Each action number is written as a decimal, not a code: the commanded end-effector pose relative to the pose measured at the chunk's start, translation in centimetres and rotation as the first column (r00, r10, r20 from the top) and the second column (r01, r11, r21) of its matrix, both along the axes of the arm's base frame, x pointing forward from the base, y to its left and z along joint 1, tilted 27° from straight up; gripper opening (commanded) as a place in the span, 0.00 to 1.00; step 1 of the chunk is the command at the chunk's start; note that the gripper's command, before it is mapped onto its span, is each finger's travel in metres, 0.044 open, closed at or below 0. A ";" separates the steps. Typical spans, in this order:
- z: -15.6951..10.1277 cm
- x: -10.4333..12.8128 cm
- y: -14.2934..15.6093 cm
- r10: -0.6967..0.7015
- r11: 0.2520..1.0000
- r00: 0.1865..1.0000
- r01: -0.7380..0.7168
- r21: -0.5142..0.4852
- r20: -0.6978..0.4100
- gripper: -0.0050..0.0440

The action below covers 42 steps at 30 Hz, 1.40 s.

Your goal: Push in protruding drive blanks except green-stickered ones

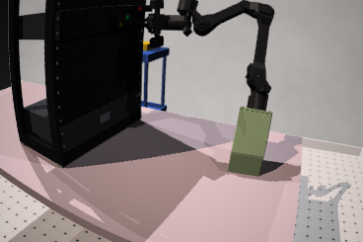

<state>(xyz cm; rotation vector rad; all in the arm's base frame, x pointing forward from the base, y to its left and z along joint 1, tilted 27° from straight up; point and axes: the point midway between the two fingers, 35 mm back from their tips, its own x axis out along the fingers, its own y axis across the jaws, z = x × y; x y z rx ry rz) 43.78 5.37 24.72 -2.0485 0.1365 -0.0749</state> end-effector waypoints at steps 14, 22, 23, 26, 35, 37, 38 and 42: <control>2.1 0.2 0.4 0.016 1.000 0.999 -0.017 0.014 0.050 0.10; 2.2 0.5 0.4 0.016 1.000 0.999 -0.017 0.014 0.050 0.10; 2.2 0.5 0.4 0.016 1.000 0.999 -0.017 0.014 0.050 0.10; 2.2 0.5 0.4 0.016 1.000 0.999 -0.017 0.014 0.050 0.10; 2.2 0.5 0.4 0.016 1.000 0.999 -0.017 0.014 0.050 0.10; 2.2 0.5 0.4 0.016 1.000 0.999 -0.017 0.014 0.050 0.10; 2.2 0.5 0.4 0.016 1.000 0.999 -0.017 0.014 0.050 0.10; 2.2 0.5 0.4 0.016 1.000 0.999 -0.017 0.014 0.050 0.10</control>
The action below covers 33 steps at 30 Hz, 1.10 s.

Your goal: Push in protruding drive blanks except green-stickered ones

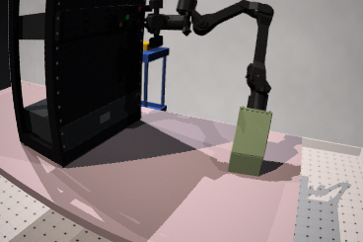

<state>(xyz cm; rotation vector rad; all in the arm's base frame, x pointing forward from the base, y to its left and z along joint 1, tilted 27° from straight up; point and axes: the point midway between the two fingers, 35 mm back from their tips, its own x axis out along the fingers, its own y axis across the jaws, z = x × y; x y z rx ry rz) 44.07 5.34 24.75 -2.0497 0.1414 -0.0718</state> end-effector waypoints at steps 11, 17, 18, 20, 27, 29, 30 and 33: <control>2.2 0.2 0.4 0.018 1.000 0.998 -0.019 0.015 0.054 0.10; 2.2 0.3 0.4 0.018 1.000 0.998 -0.019 0.015 0.054 0.10; 2.2 0.3 0.4 0.018 1.000 0.998 -0.019 0.015 0.054 0.10; 2.3 0.5 0.4 0.018 1.000 0.998 -0.019 0.015 0.054 0.10; 2.4 0.7 0.4 0.018 1.000 0.998 -0.019 0.015 0.054 0.10; 2.4 0.7 0.4 0.018 1.000 0.998 -0.019 0.015 0.054 0.10; 2.4 0.7 0.4 0.018 1.000 0.998 -0.019 0.015 0.054 0.10; 2.4 0.7 0.4 0.018 1.000 0.998 -0.019 0.015 0.054 0.10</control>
